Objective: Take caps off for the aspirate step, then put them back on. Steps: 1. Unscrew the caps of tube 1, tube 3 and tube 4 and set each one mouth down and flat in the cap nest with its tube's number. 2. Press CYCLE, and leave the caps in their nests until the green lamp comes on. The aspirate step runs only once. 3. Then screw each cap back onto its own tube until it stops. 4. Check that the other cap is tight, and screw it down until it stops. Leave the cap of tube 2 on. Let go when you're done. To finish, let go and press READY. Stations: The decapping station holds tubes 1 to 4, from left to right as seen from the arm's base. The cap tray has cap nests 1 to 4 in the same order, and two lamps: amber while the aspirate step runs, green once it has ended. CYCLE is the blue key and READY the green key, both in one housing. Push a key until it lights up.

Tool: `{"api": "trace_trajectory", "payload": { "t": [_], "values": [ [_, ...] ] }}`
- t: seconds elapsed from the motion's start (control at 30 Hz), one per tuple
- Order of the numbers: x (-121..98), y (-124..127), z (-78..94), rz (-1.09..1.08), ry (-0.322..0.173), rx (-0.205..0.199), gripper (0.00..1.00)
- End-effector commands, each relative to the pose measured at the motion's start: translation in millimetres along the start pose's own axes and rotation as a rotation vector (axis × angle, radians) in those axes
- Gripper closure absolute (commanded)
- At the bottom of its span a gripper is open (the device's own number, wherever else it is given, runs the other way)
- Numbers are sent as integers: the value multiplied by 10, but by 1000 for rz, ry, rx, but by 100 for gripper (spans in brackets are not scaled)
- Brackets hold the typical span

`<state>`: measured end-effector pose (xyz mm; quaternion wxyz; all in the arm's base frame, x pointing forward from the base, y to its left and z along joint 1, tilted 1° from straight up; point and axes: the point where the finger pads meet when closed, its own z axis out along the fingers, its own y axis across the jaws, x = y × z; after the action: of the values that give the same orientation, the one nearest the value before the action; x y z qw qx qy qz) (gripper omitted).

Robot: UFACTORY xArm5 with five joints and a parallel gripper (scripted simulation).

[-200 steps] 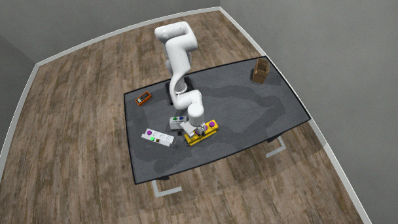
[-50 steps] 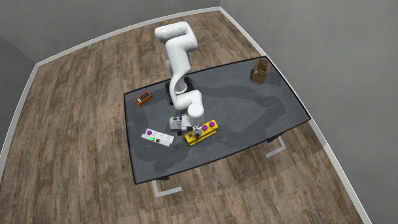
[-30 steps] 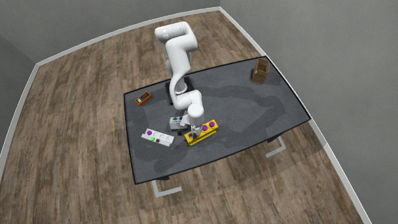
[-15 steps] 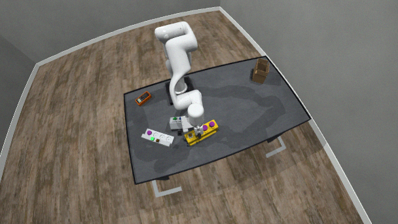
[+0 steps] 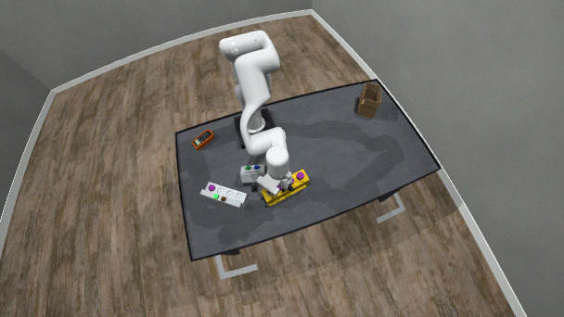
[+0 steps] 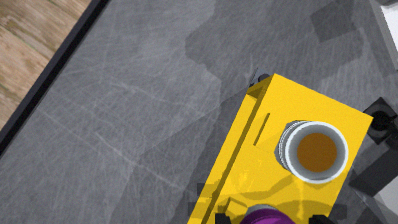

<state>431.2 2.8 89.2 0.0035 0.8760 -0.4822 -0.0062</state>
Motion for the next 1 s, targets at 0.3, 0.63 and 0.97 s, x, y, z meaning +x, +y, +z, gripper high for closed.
{"api": "trace_trajectory", "payload": {
  "t": [0.3,0.63,0.97],
  "values": [
    [6,-9,-12,-364,-2,5,54],
    [6,-9,-12,-364,-2,5,100],
    [6,-9,-10,-114,-3,5,100]
  ]
}}
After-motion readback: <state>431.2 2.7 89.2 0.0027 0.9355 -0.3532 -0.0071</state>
